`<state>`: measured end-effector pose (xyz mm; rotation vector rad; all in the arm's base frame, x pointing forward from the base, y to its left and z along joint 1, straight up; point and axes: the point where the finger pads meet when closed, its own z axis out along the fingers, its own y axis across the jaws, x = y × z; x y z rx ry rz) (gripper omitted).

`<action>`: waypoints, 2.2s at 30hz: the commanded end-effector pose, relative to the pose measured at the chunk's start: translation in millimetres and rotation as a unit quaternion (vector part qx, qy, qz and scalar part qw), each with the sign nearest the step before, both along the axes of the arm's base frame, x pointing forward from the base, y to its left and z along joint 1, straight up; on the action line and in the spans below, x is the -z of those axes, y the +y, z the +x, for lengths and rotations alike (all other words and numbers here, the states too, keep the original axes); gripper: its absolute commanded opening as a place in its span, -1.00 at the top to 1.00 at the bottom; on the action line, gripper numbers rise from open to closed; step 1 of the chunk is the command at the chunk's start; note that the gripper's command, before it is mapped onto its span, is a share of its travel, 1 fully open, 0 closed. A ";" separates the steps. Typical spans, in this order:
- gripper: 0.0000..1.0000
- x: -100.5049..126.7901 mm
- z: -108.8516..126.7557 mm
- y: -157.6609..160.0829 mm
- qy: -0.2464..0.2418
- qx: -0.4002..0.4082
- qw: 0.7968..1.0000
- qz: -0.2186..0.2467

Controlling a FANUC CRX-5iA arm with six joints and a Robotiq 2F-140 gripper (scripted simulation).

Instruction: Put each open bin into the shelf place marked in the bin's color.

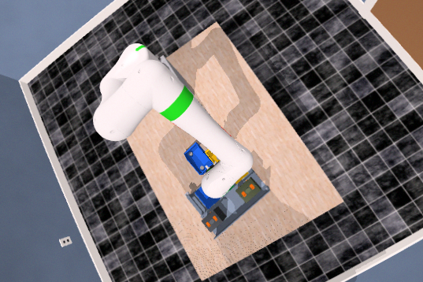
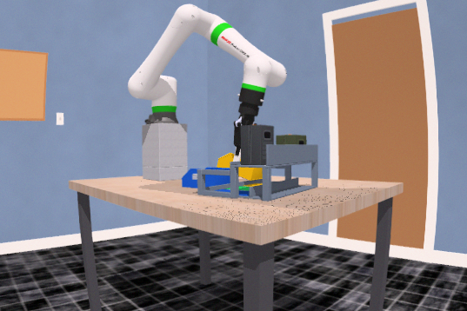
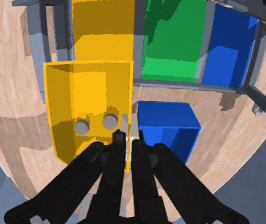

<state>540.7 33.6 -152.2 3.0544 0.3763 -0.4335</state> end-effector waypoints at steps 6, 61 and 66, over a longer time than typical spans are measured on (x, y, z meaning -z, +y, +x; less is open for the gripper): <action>1.00 -0.1 8.5 2.0 0.000 0.000 1.000 0.000; 1.00 0.0 30.6 7.6 0.000 0.000 1.000 0.000; 1.00 0.0 30.6 7.6 0.000 0.000 1.000 0.000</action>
